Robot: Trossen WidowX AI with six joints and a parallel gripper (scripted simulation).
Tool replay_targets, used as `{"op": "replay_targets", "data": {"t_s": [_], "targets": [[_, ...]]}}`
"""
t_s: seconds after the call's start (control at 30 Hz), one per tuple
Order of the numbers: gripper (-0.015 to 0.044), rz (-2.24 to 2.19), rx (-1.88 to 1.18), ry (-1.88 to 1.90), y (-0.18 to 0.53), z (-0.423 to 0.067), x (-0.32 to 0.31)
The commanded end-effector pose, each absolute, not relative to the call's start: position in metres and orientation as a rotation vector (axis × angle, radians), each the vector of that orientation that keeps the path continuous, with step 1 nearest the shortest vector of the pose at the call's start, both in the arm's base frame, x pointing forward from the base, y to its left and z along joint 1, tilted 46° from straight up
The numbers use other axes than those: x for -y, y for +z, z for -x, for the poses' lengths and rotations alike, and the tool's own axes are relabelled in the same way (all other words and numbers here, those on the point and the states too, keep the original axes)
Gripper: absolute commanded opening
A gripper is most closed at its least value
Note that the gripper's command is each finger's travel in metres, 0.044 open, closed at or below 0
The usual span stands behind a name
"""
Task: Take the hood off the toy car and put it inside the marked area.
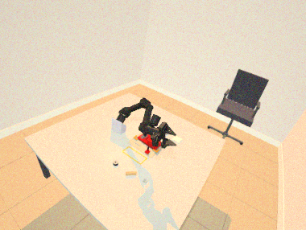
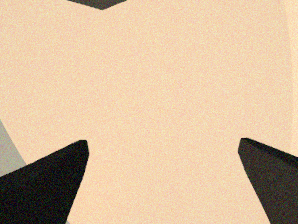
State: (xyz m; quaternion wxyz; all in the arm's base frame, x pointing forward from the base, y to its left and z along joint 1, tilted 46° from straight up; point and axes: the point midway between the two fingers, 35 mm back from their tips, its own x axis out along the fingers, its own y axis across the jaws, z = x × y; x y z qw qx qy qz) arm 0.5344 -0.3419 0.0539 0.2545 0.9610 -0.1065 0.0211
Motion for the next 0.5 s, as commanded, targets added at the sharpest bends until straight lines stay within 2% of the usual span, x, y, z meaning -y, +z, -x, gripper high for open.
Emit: {"op": "replay_targets", "data": {"t_s": [0.0,0.23,0.47], "targets": [[0.0440,-2.603,0.284,0.047,0.053,-0.535,0.341],[0.0440,-2.305,0.011,-0.254,0.028,-0.551,0.303],[0.0440,-1.941,-0.371,-0.400,0.006,-0.544,0.247]]}}
